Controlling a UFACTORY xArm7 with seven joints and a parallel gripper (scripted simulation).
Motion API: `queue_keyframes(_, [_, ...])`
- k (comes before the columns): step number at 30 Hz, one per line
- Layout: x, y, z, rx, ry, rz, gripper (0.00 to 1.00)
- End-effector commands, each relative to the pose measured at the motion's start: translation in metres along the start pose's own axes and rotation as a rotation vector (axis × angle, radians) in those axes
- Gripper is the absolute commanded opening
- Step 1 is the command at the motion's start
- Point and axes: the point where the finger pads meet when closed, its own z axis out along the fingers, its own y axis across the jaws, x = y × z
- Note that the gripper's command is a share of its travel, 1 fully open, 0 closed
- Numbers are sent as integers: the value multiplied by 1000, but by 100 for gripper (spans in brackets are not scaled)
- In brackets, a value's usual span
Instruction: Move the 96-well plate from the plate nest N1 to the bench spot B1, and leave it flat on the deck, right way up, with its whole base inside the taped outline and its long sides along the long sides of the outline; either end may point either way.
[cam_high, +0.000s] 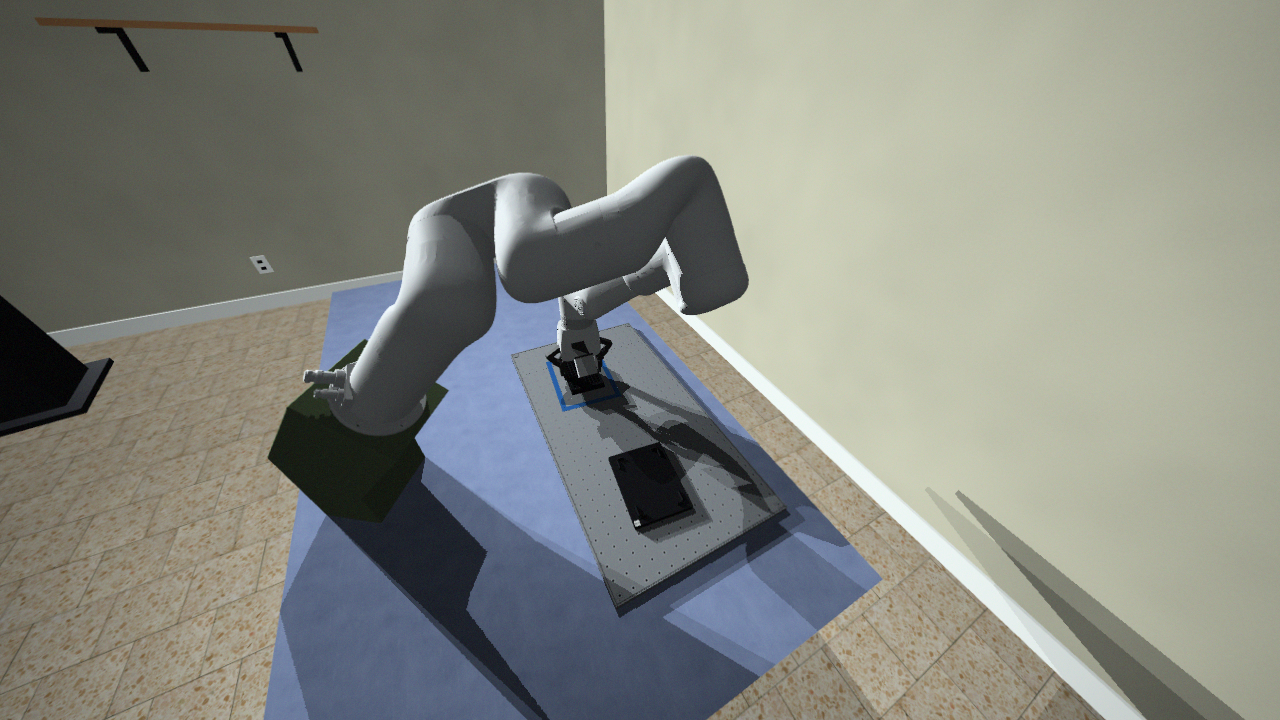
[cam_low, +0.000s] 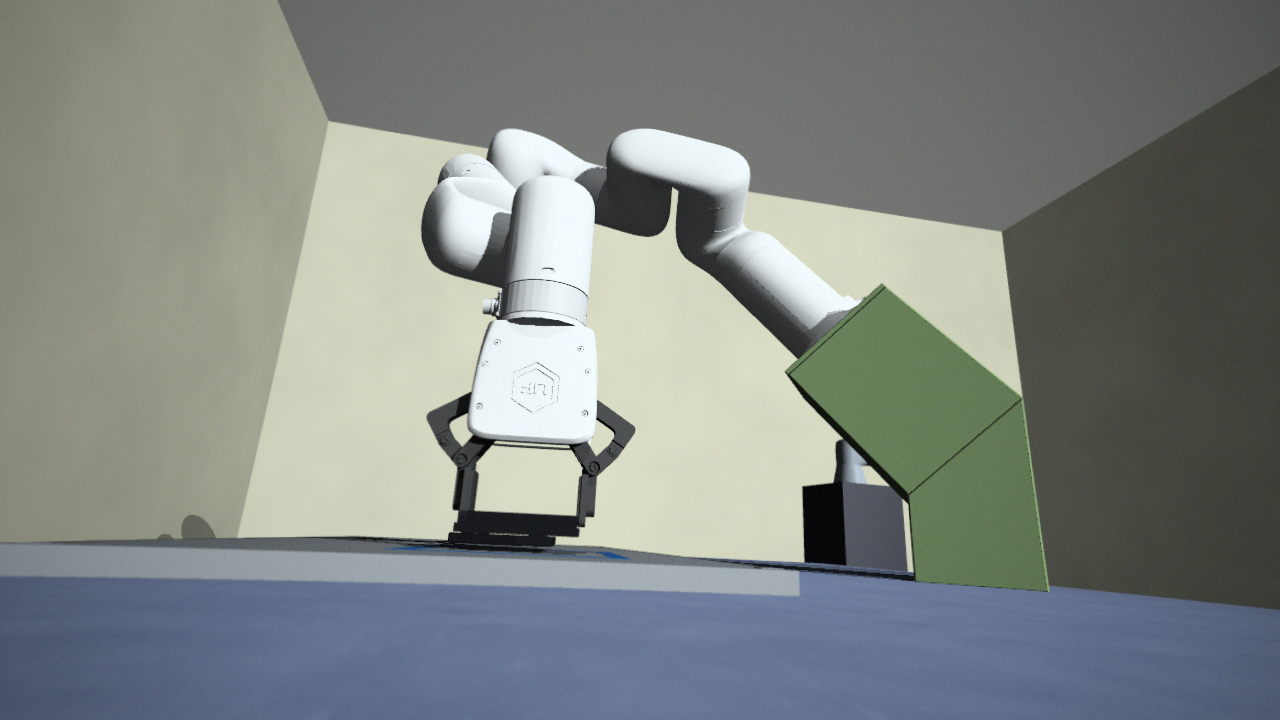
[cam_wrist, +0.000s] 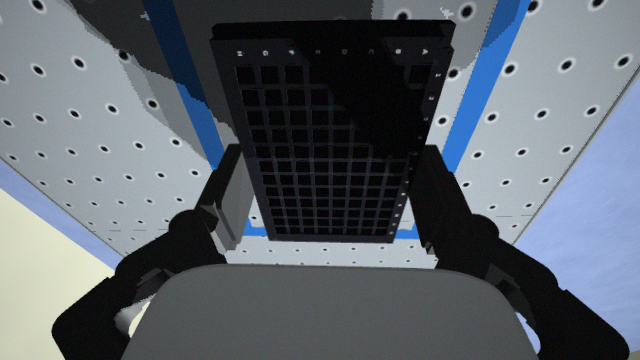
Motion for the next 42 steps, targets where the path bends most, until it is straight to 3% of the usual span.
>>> queue_keyframes(1, [-1,0,-1,2,-3,-1,0])
queue_keyframes(42, [-1,0,5,2,-3,-1,0])
